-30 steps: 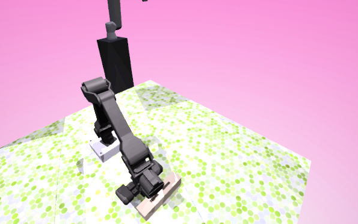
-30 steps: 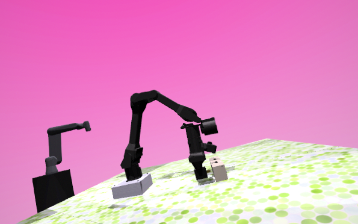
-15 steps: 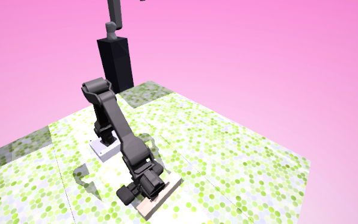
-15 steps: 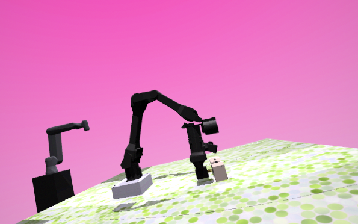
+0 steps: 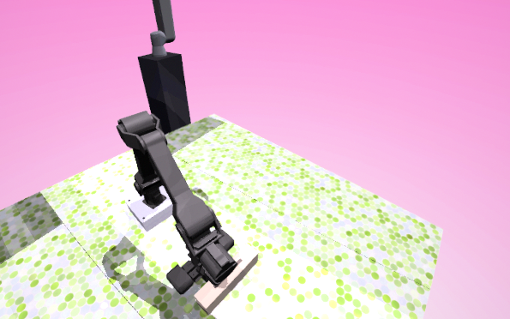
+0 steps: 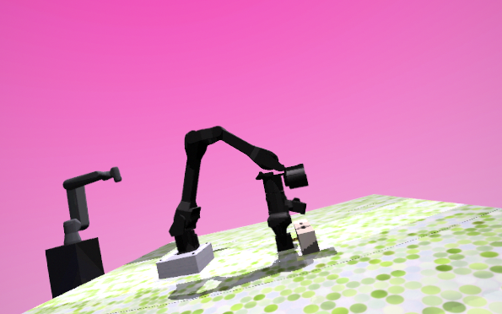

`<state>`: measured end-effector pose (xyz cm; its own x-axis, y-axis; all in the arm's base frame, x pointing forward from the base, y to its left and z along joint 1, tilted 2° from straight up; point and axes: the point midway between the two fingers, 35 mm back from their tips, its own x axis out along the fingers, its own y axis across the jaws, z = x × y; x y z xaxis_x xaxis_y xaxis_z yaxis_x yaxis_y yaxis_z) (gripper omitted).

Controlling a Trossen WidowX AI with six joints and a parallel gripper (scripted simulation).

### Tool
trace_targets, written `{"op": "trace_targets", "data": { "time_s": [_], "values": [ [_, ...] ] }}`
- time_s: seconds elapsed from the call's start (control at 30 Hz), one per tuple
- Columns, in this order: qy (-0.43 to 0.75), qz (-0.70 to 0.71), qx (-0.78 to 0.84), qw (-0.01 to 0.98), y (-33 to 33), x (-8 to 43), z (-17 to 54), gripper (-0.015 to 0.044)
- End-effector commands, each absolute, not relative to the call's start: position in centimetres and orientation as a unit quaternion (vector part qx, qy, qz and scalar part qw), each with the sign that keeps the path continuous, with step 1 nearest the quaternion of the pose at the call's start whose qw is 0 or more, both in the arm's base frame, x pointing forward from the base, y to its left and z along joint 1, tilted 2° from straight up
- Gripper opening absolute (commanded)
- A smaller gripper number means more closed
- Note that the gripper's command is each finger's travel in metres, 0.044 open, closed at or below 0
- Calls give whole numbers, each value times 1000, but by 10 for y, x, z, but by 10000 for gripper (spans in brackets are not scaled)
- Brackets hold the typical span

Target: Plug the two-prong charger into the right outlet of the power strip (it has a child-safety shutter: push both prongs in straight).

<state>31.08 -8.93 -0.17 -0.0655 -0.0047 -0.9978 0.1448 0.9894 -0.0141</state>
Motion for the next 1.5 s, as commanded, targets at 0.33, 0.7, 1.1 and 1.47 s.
{"op": "trace_targets", "data": {
  "time_s": [0.33, 0.7, 1.1, 1.47],
  "values": [
    [729, -55, 51, 681, -89, 314, -2, 0],
    [729, -55, 51, 681, -90, 318, -2, 0],
    [729, -55, 51, 681, -90, 322, -2, 0],
    [728, -55, 51, 681, -91, 325, -2, 0]
  ]
}}
